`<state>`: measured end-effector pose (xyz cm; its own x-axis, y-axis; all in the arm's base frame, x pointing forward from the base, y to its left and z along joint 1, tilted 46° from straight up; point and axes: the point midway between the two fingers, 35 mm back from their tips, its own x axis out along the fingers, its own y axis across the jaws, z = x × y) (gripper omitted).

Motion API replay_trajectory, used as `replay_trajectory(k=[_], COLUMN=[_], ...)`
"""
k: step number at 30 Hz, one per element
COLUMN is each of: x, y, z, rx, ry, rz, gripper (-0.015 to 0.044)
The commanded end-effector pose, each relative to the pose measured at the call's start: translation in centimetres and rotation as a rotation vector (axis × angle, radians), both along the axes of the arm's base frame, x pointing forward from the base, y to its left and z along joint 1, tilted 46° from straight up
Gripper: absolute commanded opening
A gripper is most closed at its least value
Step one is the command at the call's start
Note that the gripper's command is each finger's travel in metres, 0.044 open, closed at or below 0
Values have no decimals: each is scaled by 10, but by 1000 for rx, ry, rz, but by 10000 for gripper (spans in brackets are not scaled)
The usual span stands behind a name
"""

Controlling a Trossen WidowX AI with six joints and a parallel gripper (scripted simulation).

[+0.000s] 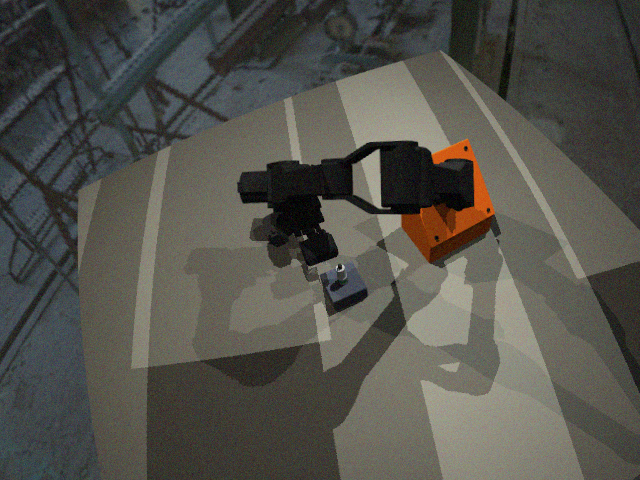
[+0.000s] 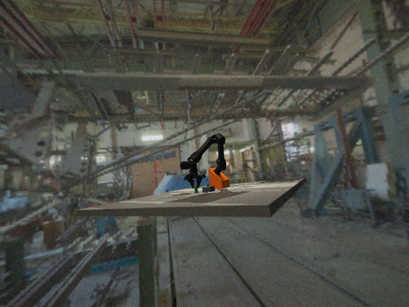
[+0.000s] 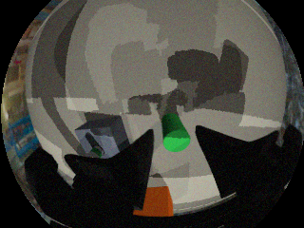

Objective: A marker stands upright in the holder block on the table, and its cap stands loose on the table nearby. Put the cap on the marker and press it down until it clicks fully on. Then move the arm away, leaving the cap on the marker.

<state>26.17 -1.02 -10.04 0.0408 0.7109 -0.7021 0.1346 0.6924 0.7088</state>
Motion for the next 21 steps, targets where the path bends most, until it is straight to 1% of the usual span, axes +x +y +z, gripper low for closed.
replay_trajectory(k=[1, 11, 15, 21], x=[-2, -2, -2, -2], y=[7, 16, 16, 16], z=[-7, -14, -14, -14], rx=[8, 10, 10, 10], ry=[11, 11, 11, 11], rz=[-4, -4, -4, -4], gripper=[235, 235, 130, 90])
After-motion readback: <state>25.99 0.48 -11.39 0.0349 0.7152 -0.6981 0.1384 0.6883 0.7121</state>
